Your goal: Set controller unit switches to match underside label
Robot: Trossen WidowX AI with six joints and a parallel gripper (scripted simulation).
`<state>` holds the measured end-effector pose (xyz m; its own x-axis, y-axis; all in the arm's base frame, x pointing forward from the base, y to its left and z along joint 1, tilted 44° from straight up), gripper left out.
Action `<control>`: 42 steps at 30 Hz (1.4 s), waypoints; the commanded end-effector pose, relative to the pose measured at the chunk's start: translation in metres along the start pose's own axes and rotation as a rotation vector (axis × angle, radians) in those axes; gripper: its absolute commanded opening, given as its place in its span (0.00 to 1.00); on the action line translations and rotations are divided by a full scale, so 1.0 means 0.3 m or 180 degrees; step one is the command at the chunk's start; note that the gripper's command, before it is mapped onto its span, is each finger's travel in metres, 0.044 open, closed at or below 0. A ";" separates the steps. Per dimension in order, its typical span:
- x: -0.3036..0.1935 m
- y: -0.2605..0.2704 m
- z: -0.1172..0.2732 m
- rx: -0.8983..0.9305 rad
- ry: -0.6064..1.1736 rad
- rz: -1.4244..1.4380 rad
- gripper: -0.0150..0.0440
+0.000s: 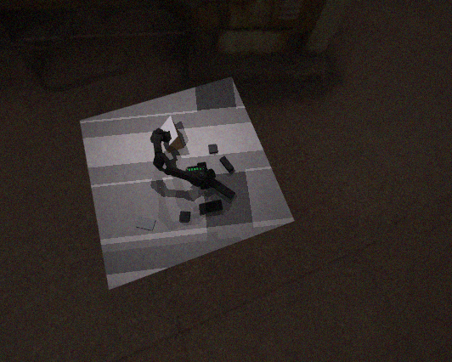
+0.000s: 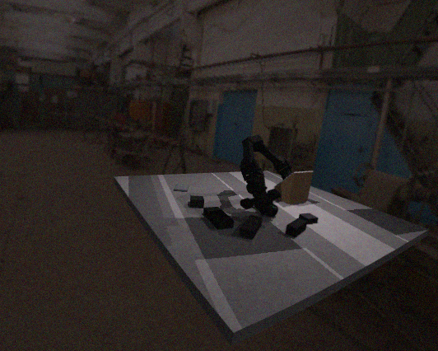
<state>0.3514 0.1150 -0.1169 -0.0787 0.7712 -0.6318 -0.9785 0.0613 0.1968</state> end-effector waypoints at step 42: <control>0.030 0.115 -0.037 0.0004 -0.0001 -0.0005 0.25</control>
<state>0.3240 0.1196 -0.1210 -0.0689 0.7751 -0.6281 -0.9827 0.0557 0.1766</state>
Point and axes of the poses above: the point midway between the two fingers, 35 mm back from their tips, its own z axis back along the fingers, its own y axis across the jaws, x = y × z, the point moved 4 cm from there along z, back along the fingers, and after that the axes turned 14 degrees about z, right-handed, at the moved point
